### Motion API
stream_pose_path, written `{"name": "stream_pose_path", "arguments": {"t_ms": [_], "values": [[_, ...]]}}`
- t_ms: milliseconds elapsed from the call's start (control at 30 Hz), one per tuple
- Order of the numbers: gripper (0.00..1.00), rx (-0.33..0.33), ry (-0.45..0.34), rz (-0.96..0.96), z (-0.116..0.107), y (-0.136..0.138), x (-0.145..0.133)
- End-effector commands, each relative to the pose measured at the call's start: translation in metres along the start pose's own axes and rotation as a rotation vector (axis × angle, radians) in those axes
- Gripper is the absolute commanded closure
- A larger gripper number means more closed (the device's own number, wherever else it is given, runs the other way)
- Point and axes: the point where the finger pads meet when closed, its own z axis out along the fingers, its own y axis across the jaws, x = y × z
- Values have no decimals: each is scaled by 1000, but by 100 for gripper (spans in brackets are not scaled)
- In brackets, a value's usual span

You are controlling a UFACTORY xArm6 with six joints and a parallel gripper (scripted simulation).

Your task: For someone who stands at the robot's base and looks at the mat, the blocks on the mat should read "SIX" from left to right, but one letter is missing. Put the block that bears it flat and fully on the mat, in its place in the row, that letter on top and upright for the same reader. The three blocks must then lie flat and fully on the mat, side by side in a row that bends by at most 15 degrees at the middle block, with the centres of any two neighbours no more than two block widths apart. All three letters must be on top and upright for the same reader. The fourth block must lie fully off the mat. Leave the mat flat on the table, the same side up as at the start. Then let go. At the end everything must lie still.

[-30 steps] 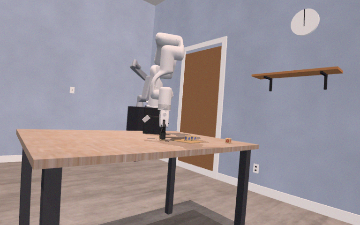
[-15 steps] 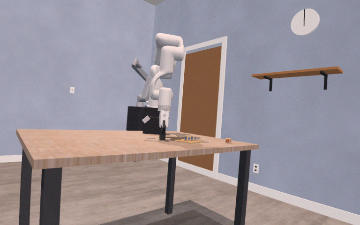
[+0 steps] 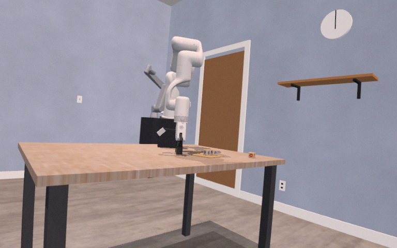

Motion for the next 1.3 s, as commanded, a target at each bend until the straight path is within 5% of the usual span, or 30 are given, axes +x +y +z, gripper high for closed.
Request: {"name": "stream_pose_path", "arguments": {"t_ms": [0, 233, 267, 800, 833, 1267], "values": [[31, 3, 0, 0, -1, -1, 0], [31, 3, 0, 0, -1, -1, 0], [53, 3, 0, 0, -1, -1, 0], [53, 3, 0, 0, -1, -1, 0], [73, 3, 0, 0, -1, -1, 0], [73, 3, 0, 0, -1, -1, 0]]}}
